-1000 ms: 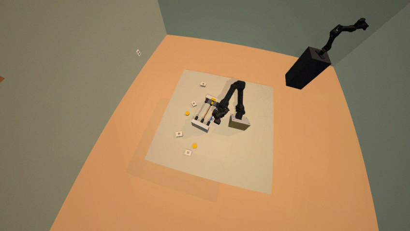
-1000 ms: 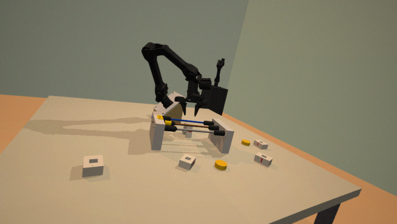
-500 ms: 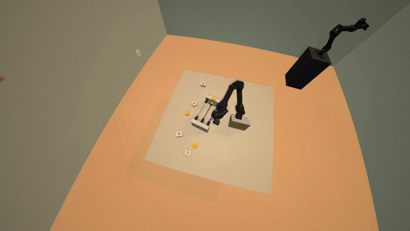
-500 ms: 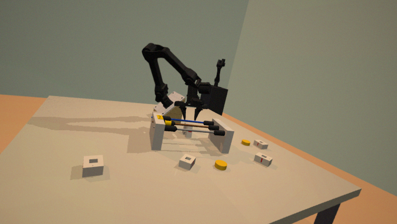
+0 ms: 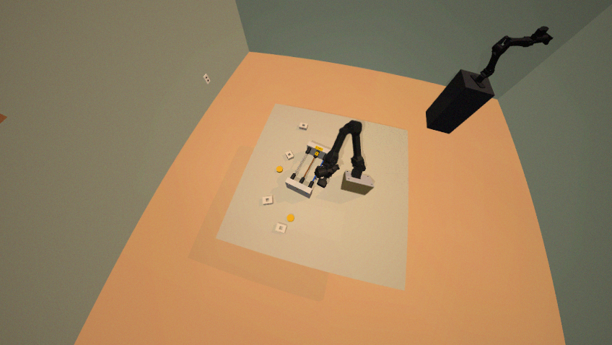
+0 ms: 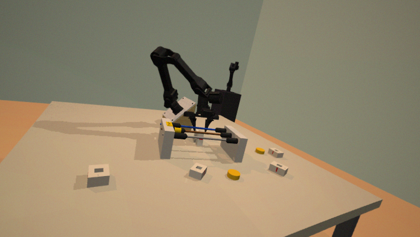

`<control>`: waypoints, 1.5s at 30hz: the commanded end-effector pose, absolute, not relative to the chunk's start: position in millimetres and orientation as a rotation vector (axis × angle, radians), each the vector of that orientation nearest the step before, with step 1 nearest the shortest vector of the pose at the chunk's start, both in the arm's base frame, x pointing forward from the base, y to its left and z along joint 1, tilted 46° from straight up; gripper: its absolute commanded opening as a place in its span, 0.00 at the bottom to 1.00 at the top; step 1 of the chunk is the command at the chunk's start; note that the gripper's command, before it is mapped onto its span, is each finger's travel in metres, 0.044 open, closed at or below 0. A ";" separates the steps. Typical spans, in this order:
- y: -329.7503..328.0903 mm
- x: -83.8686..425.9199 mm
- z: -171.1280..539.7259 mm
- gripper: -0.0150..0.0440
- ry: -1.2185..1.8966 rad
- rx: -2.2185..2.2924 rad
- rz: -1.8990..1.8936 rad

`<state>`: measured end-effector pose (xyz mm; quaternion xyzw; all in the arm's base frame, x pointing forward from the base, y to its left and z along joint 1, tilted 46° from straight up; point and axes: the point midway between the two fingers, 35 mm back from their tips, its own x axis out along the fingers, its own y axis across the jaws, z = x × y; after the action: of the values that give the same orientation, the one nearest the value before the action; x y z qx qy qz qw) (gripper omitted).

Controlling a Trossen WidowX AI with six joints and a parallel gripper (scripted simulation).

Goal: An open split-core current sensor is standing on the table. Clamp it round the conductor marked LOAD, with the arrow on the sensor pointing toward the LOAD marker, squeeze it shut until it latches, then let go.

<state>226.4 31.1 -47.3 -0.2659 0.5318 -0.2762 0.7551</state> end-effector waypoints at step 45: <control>34.6 186.6 -53.6 0.25 1.160 -0.590 -0.603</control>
<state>187.8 35.9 -51.8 -0.2718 0.5305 -0.2758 0.7541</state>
